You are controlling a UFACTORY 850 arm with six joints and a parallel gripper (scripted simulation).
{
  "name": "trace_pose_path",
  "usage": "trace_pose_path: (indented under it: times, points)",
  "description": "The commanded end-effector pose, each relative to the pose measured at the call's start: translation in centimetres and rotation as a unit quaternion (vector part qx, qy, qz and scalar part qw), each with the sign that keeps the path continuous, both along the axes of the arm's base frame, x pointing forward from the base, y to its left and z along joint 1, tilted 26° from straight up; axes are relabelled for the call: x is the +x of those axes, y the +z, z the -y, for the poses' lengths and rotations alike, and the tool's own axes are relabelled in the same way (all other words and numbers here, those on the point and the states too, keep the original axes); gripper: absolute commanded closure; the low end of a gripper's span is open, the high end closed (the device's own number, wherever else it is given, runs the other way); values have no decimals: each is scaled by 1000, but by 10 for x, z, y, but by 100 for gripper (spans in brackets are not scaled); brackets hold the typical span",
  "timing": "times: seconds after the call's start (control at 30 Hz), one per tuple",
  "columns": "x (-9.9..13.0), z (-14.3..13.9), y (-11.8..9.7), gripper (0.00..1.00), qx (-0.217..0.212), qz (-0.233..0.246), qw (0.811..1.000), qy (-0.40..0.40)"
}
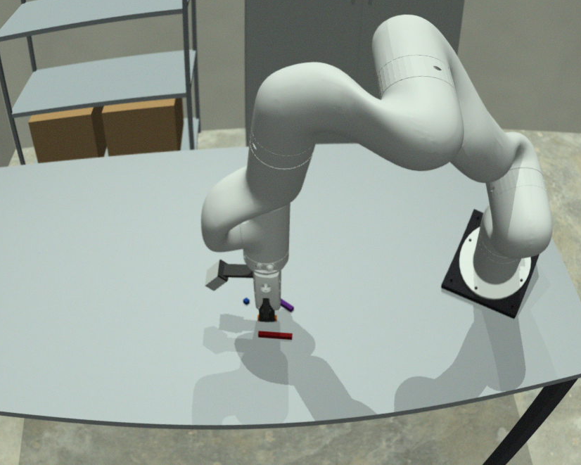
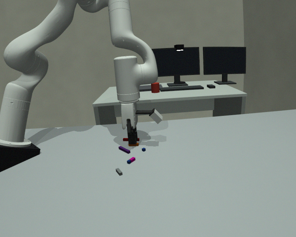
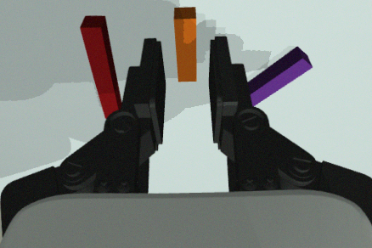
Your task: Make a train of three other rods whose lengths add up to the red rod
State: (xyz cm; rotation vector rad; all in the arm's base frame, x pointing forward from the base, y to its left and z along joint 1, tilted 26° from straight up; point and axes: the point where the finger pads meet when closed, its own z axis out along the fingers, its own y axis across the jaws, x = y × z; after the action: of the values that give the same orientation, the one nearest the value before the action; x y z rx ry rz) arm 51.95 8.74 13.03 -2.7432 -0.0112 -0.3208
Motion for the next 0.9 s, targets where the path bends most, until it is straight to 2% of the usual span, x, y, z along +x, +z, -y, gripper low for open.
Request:
trace_pose_path:
  times: [0.0, 0.87]
  points:
    - [1, 0, 1, 76, 0, 1, 1000, 0]
    - [2, -2, -5, 76, 0, 1, 1000, 0]
